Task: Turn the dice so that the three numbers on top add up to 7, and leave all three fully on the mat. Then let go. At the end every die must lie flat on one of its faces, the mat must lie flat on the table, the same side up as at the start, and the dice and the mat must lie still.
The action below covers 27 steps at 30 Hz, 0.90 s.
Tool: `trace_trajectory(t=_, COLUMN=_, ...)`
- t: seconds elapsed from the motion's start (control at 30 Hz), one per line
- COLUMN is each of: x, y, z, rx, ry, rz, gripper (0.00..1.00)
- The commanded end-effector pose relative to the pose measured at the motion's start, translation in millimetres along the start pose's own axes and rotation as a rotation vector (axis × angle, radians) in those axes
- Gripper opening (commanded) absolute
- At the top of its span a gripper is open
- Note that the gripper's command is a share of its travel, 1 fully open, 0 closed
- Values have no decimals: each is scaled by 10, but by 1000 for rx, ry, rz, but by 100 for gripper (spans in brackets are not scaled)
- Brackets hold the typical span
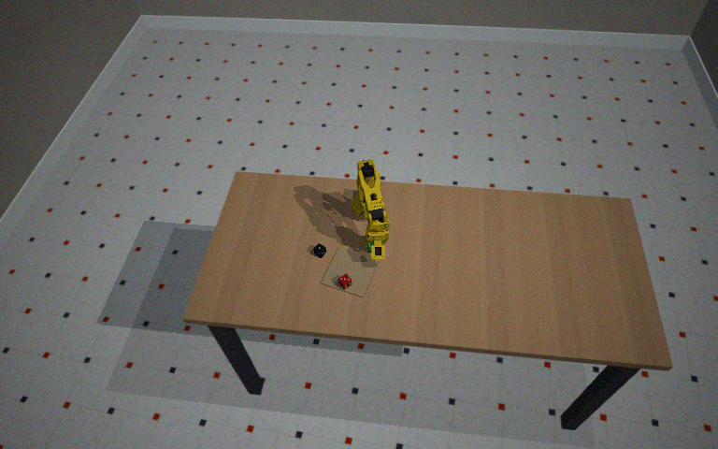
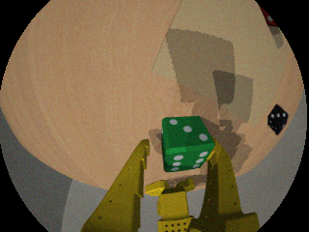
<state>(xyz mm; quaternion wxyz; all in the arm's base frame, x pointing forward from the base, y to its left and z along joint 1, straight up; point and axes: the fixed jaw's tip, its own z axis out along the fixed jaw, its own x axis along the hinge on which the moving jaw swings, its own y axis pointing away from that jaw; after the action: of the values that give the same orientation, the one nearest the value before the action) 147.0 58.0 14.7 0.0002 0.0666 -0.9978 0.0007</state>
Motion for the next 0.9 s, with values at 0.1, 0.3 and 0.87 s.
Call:
trace_trajectory(t=0.1, x=-34, y=-37, z=-19, rx=-5, ry=-24, rz=-1, gripper=21)
trace_trajectory(t=0.3, x=-34, y=-52, z=-19, rx=-5, ry=-24, rz=-1, gripper=19)
trace_trajectory(t=0.87, x=-34, y=-69, z=-19, rx=-5, ry=-24, rz=-1, gripper=16)
